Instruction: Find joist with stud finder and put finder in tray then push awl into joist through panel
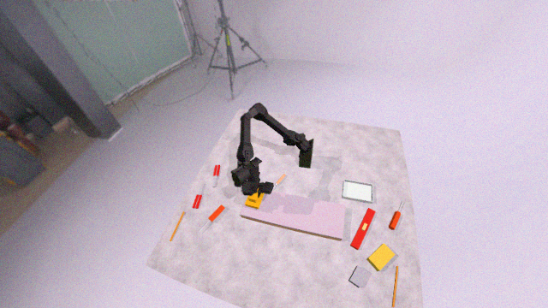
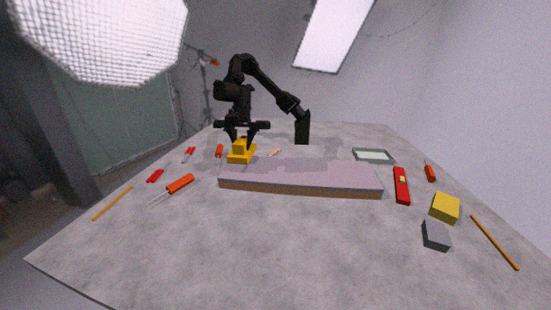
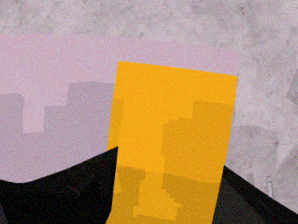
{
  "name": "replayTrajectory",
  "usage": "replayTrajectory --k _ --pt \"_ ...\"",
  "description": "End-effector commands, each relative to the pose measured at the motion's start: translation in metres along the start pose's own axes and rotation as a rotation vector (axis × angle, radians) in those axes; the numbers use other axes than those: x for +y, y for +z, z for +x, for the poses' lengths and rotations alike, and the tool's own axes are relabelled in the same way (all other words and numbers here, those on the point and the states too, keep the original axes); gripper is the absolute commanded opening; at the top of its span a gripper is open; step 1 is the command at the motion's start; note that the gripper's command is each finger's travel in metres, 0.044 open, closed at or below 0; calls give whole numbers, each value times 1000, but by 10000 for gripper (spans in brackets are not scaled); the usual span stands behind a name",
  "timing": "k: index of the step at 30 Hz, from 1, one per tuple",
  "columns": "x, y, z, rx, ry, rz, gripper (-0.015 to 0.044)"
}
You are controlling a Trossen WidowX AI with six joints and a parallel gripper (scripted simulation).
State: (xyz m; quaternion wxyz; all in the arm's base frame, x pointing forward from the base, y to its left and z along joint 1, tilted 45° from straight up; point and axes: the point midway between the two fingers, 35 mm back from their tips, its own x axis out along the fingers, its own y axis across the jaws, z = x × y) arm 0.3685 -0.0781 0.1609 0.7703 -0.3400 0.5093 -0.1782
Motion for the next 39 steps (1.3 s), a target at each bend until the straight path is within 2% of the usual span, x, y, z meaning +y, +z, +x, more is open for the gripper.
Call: replayTrajectory --k 1,25,39 --pt "1 -2 8 -3 4 -4 0" --pt "0 -11 35 -4 1 -5 0" --pt "42 -11 35 -3 4 -5 0"
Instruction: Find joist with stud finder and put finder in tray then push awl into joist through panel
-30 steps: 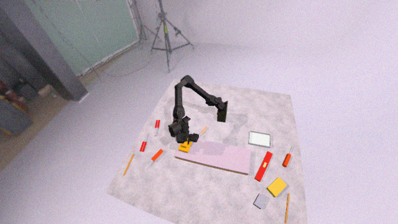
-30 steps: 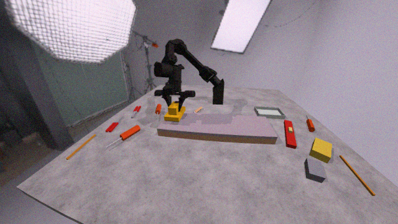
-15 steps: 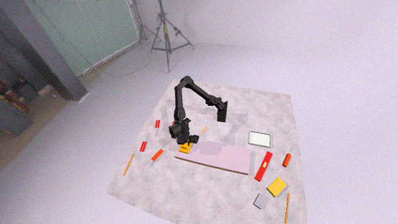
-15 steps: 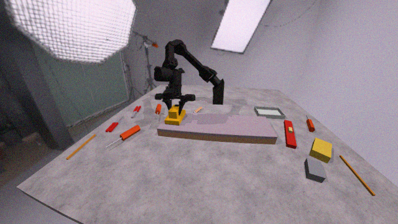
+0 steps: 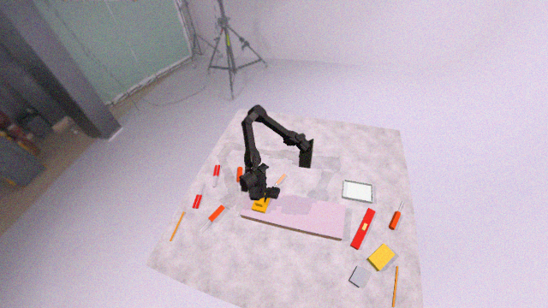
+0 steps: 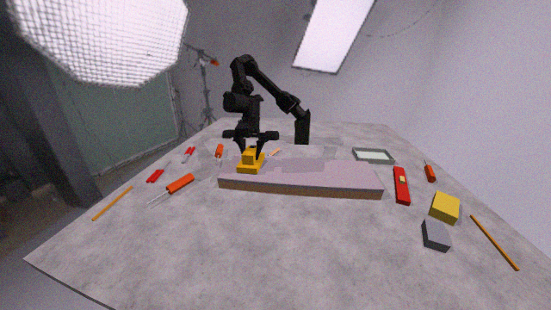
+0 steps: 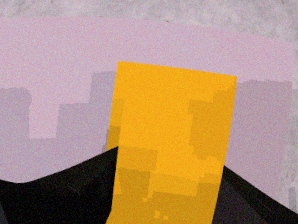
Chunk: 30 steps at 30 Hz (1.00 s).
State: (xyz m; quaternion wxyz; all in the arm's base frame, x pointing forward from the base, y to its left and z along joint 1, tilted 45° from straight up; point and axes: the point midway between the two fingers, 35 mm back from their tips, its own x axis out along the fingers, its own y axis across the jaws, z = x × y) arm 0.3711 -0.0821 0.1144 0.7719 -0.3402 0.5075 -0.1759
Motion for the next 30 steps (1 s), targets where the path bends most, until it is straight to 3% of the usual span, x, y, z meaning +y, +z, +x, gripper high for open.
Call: replayTrajectory --k 1,30 --pt "16 -1 1 3 1 -4 0" --pt "107 -1 1 4 6 -3 0"
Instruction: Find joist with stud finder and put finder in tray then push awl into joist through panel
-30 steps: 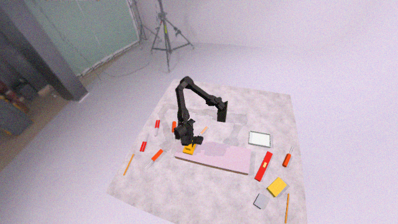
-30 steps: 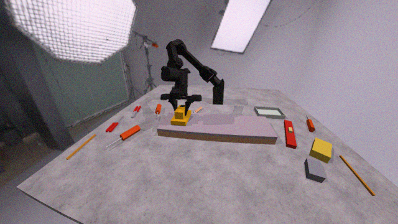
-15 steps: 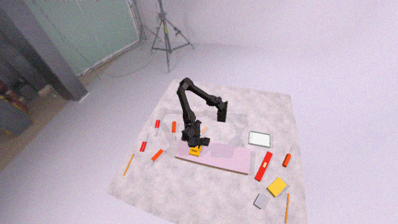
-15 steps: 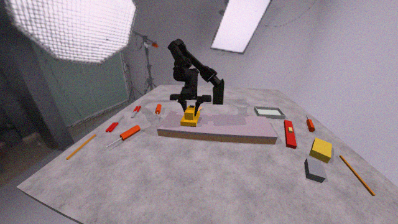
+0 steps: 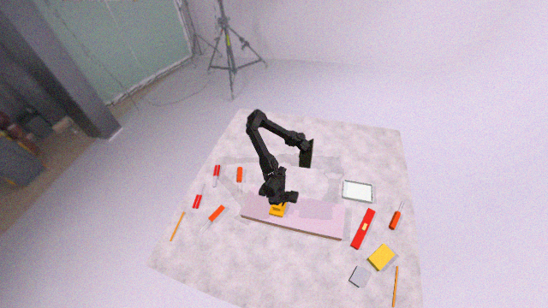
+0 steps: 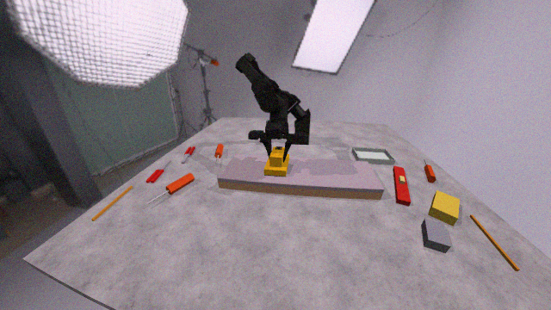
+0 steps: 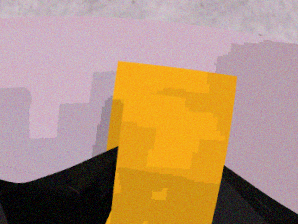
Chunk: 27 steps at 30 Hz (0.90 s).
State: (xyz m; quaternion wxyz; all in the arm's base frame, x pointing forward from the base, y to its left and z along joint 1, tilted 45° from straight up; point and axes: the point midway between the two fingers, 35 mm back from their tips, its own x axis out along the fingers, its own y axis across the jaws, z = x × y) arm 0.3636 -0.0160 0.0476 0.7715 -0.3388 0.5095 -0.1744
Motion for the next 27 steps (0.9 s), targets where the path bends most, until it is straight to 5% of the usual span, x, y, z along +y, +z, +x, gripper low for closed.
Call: replayTrajectory --k 1,27 --pt "16 -1 0 1 1 -2 0" --pt "97 -1 0 0 5 -1 0"
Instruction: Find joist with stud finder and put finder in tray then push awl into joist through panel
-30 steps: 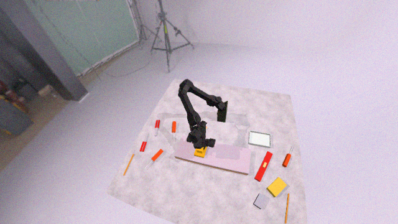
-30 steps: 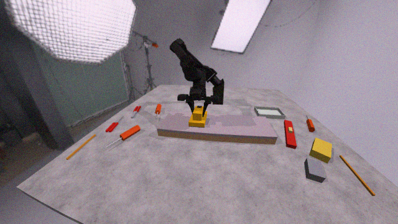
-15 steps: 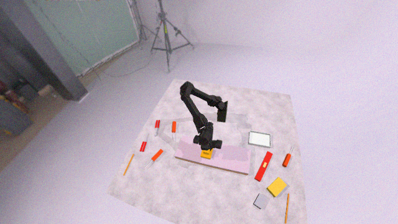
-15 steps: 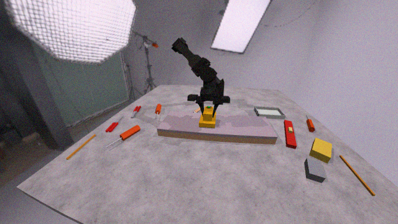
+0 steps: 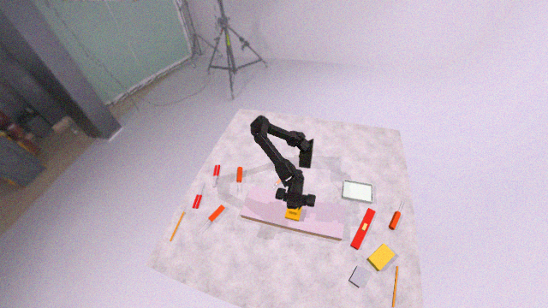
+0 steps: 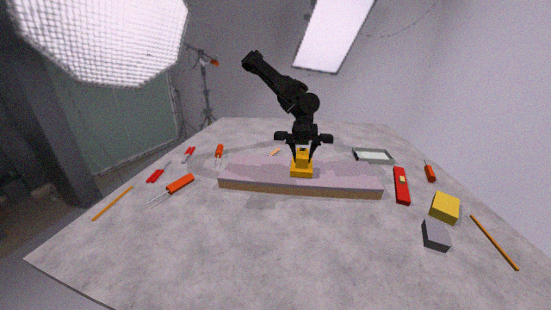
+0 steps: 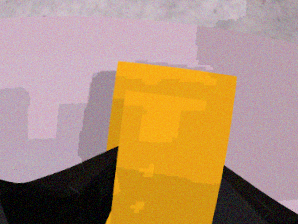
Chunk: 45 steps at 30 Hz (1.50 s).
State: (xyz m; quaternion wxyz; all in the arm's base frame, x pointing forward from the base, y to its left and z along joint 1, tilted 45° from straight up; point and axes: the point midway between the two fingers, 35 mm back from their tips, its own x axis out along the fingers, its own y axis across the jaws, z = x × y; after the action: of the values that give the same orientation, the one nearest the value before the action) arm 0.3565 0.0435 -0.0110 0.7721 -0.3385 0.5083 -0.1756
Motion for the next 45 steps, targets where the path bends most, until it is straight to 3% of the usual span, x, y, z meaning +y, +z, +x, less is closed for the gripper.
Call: replayTrajectory --k 1,45 --pt "16 0 0 2 7 -3 0" --pt "153 0 -3 0 15 2 0"
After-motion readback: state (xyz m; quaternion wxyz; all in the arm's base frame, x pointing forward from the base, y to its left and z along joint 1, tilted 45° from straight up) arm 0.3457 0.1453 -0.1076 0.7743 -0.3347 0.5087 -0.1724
